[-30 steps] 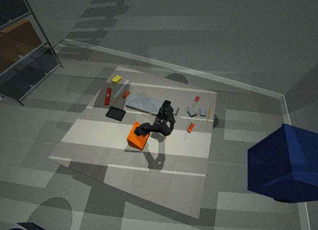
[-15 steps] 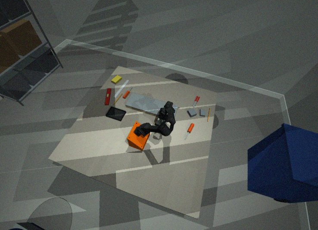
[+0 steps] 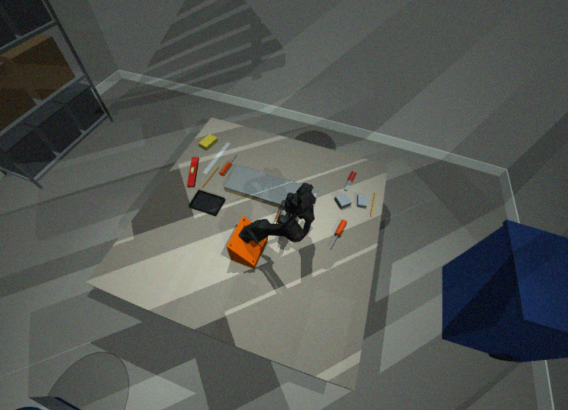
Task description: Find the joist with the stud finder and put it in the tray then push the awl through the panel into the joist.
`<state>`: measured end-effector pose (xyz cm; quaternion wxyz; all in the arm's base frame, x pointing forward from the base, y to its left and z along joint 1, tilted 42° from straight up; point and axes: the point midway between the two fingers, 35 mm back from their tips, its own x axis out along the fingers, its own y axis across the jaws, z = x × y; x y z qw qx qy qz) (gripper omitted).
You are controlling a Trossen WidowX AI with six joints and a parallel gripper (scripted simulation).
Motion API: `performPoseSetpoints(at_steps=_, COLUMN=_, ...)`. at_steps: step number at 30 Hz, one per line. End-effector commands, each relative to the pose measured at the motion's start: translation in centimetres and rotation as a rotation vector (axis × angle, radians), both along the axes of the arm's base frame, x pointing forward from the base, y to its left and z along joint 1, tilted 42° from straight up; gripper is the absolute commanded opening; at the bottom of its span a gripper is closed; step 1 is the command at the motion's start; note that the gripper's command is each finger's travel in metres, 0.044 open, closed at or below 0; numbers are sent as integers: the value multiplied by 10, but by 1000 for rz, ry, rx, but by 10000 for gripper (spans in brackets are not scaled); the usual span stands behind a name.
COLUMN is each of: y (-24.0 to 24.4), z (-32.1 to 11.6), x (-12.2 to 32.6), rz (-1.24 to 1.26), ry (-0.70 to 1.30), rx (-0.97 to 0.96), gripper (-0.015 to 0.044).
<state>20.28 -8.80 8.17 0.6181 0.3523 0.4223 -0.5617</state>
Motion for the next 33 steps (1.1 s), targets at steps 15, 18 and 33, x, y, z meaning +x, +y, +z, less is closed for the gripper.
performPoseSetpoints(at_steps=15, y=-2, z=3, x=2, rz=6, ry=7, rx=107, gripper=0)
performPoseSetpoints(at_steps=18, y=-2, z=3, x=2, rz=5, ry=11, rx=126, gripper=0)
performPoseSetpoints(at_steps=33, y=-5, z=4, x=3, rz=4, ry=22, rx=225, gripper=0)
